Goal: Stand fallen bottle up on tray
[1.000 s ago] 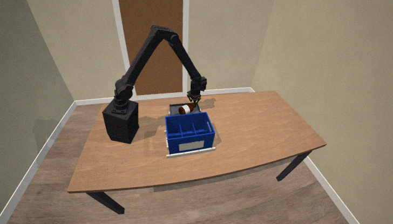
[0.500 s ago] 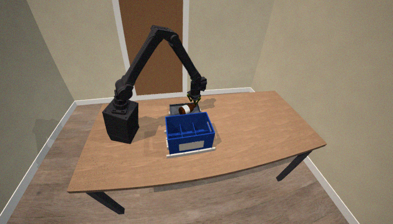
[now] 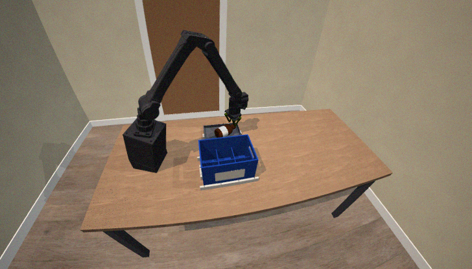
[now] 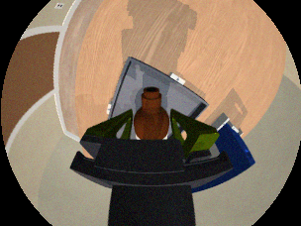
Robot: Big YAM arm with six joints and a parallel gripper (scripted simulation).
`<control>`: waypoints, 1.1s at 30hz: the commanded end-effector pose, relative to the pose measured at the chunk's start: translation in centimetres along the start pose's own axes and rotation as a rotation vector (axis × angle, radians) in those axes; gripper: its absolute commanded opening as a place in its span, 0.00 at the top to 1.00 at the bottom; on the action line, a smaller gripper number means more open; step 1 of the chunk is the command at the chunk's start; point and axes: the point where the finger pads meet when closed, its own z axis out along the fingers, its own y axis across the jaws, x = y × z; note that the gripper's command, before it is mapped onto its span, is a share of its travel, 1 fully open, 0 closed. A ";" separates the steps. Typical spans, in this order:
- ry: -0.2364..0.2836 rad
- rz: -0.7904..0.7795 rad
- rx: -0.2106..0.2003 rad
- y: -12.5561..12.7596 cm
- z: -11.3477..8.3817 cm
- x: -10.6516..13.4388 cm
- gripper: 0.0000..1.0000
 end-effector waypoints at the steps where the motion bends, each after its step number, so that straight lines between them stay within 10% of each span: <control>1: -0.037 0.006 0.001 -0.7 -0.4 -1.5 0.39; 33: -0.030 0.005 0.001 -0.6 -0.5 -0.9 0.39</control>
